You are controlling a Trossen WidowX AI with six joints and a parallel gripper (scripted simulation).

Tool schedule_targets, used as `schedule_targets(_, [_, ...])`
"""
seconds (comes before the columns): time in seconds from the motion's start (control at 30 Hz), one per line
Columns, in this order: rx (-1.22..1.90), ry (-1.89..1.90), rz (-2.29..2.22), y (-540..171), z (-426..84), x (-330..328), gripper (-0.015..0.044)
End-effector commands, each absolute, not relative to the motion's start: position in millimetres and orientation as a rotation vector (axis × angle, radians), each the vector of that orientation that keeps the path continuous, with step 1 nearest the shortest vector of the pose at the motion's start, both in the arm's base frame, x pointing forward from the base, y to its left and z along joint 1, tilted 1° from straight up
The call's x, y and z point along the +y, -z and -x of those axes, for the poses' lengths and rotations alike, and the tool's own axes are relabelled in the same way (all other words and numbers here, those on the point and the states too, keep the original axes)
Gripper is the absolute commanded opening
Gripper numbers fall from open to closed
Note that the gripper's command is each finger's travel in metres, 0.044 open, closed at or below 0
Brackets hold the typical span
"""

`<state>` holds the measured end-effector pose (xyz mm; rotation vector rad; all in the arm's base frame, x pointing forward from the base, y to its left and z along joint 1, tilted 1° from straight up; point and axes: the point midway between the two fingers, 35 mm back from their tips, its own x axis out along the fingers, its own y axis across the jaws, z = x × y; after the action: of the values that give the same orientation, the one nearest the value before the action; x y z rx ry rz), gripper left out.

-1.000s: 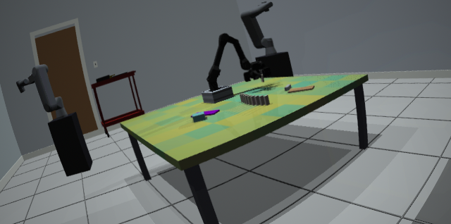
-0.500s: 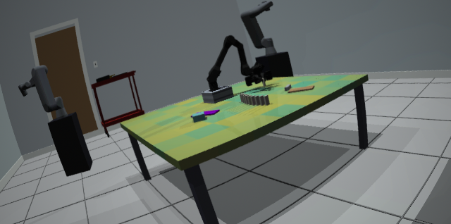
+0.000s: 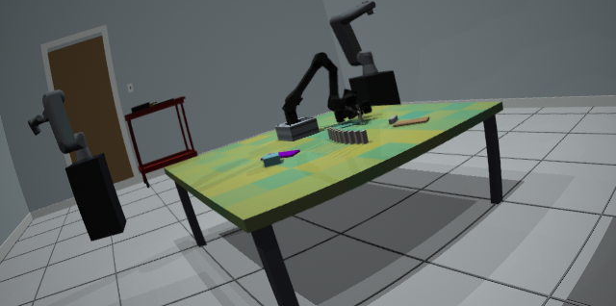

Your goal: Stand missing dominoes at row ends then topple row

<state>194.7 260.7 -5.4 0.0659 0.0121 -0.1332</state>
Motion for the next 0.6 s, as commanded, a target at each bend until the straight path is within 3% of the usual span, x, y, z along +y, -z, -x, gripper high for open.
schedule_targets(0.0, [0.013,0.132,-0.058,13.0,-194.7,253.8,0.0029])
schedule_targets(0.57, [0.008,0.136,-0.074,18.6,-194.9,246.3,0.0029])
